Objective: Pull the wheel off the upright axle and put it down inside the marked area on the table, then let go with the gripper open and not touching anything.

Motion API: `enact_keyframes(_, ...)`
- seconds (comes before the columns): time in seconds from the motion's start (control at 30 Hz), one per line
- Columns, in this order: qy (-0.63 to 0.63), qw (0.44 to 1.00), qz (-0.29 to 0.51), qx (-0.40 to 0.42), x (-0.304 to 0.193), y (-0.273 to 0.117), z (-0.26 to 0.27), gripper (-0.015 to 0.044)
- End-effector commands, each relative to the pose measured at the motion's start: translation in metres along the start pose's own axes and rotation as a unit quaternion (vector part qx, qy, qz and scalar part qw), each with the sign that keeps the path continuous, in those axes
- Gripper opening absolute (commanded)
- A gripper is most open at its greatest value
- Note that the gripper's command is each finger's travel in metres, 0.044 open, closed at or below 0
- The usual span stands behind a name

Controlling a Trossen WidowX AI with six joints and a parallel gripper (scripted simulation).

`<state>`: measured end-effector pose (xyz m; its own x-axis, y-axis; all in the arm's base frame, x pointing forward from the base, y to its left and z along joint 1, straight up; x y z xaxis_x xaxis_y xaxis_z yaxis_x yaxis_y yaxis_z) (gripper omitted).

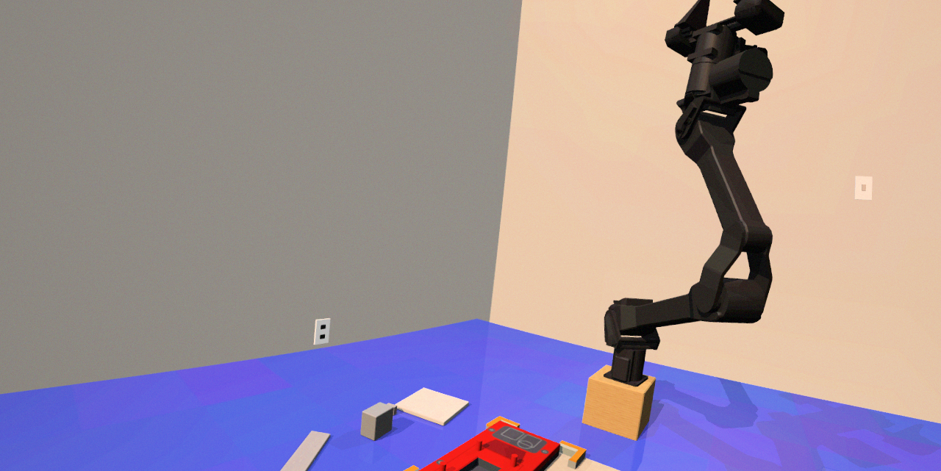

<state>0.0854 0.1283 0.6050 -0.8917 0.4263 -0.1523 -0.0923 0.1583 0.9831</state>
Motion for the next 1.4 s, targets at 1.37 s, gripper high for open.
enact_keyframes(1.37, 0.126, 0.788, 0.292, -0.527, -0.114, -0.109, -0.317, 0.0300)
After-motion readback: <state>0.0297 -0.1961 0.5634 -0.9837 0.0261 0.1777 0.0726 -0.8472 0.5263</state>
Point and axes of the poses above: the point midway between the two fingers, 35 mm back from their tips, its own y axis out along the fingers, its own z axis across the jaws, x = y × z, the point moved 4 cm from there along -y, back along the fingers, and after that the axes turned 4 degrees about y, right-handed, at the moved point
